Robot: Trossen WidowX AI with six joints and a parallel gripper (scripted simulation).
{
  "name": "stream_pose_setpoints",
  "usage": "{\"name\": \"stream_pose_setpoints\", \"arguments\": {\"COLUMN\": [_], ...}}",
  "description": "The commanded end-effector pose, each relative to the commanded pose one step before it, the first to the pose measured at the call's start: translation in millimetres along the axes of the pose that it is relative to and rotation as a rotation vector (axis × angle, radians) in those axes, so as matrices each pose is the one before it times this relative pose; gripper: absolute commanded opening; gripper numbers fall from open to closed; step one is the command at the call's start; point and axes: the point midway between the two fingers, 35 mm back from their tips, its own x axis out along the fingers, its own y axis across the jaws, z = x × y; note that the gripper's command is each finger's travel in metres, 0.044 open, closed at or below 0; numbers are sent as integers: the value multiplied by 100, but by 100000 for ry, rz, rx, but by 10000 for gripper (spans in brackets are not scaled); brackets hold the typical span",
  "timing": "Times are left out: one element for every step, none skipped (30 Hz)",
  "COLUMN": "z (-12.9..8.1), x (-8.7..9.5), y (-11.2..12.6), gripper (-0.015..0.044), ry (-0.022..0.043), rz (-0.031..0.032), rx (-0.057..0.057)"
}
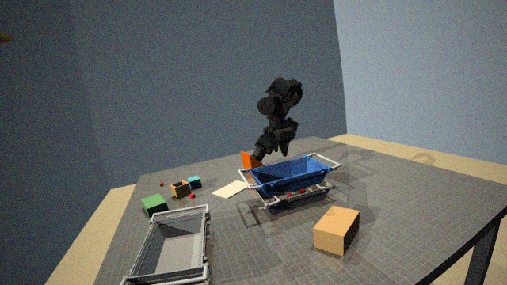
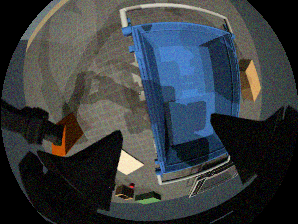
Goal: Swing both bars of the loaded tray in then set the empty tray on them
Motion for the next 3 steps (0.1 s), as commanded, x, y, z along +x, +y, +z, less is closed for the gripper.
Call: {"name": "stream_pose_setpoints", "arguments": {"z": [-4,11,4], "x": [-2029,-307,-102], "y": [232,50,17], "gripper": [440,440,440], "ry": [808,51,17], "rz": [-540,-102,-34], "rx": [-185,29,10]}}
